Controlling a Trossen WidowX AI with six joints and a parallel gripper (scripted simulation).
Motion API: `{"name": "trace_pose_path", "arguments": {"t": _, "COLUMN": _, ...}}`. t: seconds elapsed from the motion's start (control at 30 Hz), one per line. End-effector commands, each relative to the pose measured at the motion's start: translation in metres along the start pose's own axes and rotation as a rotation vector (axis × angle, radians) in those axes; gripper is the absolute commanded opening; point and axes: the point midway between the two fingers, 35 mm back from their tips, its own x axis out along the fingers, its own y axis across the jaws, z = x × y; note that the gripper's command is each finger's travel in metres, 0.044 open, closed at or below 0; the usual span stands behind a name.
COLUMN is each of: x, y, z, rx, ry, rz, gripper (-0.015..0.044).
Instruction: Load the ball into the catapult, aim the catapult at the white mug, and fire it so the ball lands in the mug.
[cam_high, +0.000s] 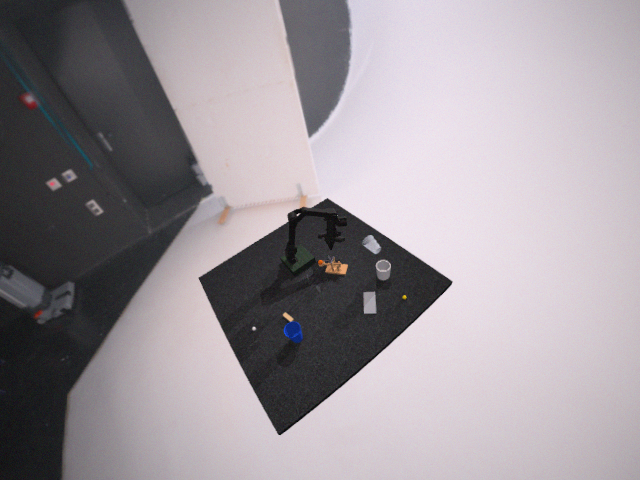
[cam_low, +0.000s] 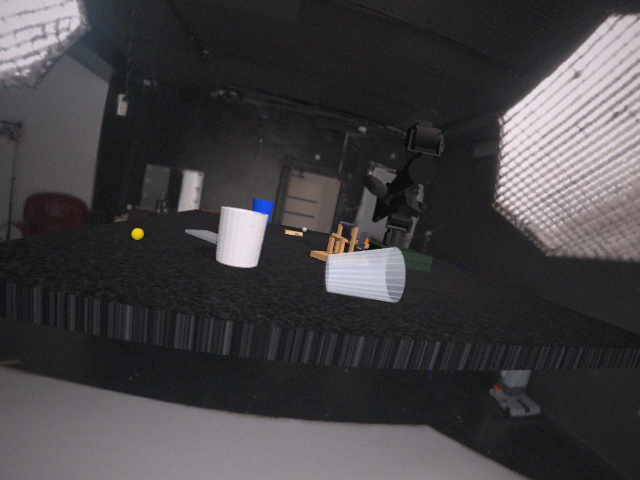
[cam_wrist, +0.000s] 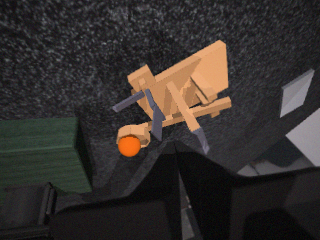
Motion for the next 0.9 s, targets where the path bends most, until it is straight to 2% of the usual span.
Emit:
{"name": "trace_pose_path", "arguments": {"t": 0.0, "x": 0.004, "y": 0.017, "z": -0.009, "rx": -0.105, "ry": 0.074, "rz": -0.012, "gripper": 0.0000}}
{"name": "trace_pose_path", "arguments": {"t": 0.3, "x": 0.010, "y": 0.049, "z": -0.030, "rx": -0.339, "ry": 0.233, "rz": -0.042, "gripper": 0.0000}}
{"name": "trace_pose_path", "arguments": {"t": 0.87, "x": 0.025, "y": 0.052, "z": -0.019, "rx": -0.344, "ry": 0.236, "rz": -0.042, "gripper": 0.0000}}
